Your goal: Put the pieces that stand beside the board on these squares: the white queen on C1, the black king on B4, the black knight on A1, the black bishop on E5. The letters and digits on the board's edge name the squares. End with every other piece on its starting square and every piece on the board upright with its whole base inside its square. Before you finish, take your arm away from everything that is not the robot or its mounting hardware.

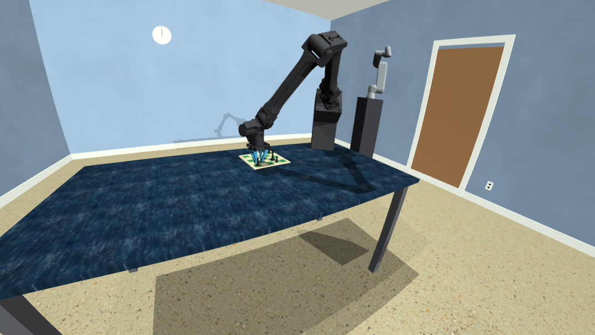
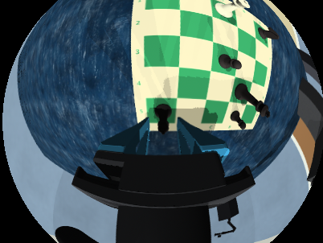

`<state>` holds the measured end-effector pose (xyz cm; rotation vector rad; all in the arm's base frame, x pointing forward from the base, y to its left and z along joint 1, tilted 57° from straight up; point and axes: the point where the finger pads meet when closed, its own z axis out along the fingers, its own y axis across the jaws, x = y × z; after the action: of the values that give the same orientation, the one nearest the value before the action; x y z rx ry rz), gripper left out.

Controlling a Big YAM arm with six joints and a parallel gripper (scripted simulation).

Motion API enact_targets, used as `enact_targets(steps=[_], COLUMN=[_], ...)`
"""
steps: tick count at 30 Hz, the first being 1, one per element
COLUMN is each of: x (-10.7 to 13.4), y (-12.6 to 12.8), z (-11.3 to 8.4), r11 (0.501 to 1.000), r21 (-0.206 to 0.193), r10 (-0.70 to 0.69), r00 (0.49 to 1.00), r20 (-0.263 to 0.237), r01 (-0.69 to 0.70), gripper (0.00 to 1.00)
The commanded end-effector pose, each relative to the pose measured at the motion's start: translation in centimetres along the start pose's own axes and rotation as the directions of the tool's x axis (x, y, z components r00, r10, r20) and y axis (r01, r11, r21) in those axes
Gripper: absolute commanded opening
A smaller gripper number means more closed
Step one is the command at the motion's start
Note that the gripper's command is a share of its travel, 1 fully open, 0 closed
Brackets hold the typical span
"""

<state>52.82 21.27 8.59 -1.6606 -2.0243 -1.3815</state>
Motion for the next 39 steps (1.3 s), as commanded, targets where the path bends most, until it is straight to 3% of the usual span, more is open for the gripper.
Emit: enact_targets(steps=[1, 5, 12, 22, 34, 35, 39], x=[0.0, -0.3, -0.4, -0.3, -0.3, -0.1, 0.1], y=[0.4, 1.0, 0.8, 0.7, 0.6, 0.6, 0.7], z=[0.1, -1.7, -3.3, -8.4, -10.4, -10.2, -10.1], r11=[1.000, 1.000, 1.000, 1.000, 1.000, 1.000, 1.000], r21=[-0.010, -0.026, -0.024, -0.024, -0.024, -0.021, -0.023], r10=[-0.015, -0.008, -0.005, -0.006, -0.006, -0.011, -0.016], r00=[1.000, 1.000, 1.000, 1.000, 1.000, 1.000, 1.000], r20=[0.001, 0.011, 0.012, 0.012, 0.014, 0.010, 0.009], r01=[0.015, 0.008, 0.005, 0.006, 0.007, 0.011, 0.017], gripper=[0.35, 0.35, 0.35, 0.35, 0.35, 1.00, 1.00])
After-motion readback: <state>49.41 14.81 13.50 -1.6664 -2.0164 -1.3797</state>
